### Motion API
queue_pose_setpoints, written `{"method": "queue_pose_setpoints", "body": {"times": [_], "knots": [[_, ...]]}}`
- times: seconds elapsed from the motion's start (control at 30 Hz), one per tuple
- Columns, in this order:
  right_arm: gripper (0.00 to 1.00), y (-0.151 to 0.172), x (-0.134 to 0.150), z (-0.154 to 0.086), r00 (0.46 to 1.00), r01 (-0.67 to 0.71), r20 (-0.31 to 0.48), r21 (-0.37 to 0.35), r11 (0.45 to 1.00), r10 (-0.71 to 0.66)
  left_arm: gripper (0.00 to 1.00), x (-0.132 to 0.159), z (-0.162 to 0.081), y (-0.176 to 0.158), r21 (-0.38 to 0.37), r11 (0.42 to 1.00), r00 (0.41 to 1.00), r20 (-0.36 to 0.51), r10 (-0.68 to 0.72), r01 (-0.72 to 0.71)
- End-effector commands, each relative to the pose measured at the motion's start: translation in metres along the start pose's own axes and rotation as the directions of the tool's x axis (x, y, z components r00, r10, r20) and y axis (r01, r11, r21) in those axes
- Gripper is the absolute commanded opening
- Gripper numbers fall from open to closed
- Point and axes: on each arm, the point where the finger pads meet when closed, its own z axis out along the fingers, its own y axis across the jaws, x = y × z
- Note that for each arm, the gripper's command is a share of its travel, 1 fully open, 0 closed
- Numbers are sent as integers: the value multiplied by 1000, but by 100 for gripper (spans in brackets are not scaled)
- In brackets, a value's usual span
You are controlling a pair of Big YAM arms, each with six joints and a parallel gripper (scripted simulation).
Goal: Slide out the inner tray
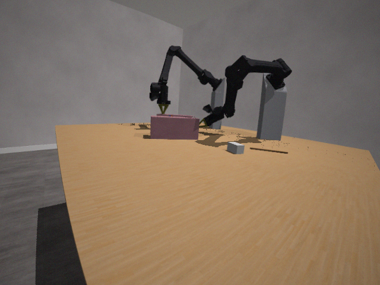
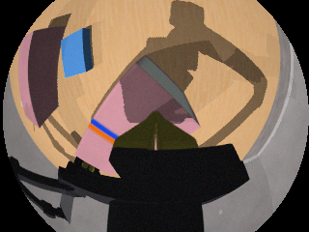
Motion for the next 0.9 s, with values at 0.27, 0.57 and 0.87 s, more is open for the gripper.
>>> {"method": "queue_pose_setpoints", "body": {"times": [0.27,0.57,0.87], "knots": [[0,-3,-4,4,1000,-5,3,7,1000,5,0,-6,-3,-3,13,1000,1000,5,-5,5],[0,-2,-7,-3,1000,-7,12,0,1000,7,0,-6,-3,-3,13,1000,1000,5,-5,5],[0,-6,25,22,998,11,-59,20,1000,-10,0,-17,7,0,6,1000,1000,18,-9,9]]}}
